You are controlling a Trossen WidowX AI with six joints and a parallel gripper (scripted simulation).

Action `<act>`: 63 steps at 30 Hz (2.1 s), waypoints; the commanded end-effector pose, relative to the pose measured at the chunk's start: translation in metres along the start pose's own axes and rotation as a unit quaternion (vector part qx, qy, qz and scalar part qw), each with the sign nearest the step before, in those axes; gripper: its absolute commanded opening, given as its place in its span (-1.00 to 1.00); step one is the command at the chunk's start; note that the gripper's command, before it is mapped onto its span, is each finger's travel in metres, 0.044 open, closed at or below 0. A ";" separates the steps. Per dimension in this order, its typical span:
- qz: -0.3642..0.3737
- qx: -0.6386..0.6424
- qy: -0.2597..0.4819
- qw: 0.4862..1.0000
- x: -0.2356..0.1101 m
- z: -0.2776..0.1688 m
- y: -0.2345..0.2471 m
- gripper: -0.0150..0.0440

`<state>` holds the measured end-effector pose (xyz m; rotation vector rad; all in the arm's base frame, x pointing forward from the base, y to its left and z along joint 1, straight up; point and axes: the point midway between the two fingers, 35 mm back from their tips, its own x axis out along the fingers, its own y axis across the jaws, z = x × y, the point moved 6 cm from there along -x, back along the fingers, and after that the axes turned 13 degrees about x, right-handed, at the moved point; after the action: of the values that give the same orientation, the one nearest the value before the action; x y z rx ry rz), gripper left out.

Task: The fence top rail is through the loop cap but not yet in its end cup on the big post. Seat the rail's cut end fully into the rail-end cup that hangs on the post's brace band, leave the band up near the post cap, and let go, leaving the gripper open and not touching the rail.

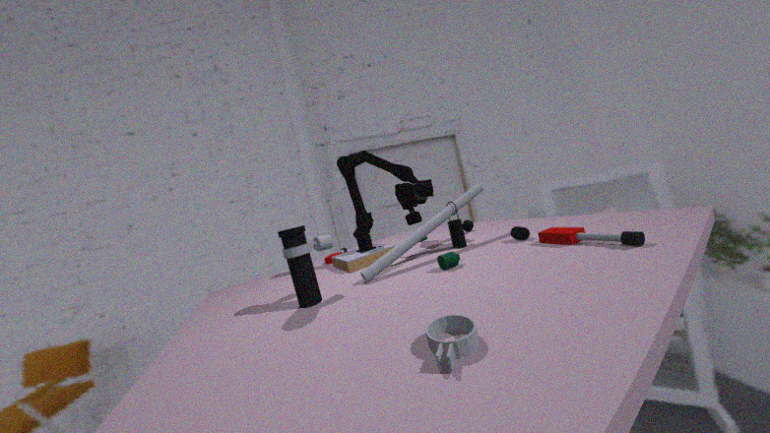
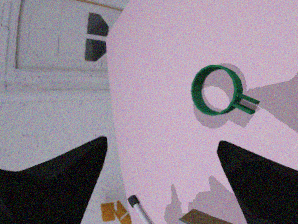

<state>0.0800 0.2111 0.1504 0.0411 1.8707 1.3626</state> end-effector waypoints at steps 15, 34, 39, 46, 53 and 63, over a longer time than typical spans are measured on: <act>-0.221 0.158 -0.303 0.913 -0.159 -0.002 -0.055 1.00; -0.412 0.434 -0.532 0.599 -0.304 -0.139 -0.067 1.00; -0.438 0.402 -0.501 0.629 -0.308 -0.147 -0.072 1.00; -0.519 0.245 -0.371 0.730 -0.320 -0.182 -0.093 1.00; -0.569 0.052 -0.247 0.783 -0.327 -0.225 -0.111 1.00; -0.606 -0.146 -0.147 0.768 -0.326 -0.288 -0.126 1.00</act>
<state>0.2086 -0.1601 0.2721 -0.5170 1.1135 0.2848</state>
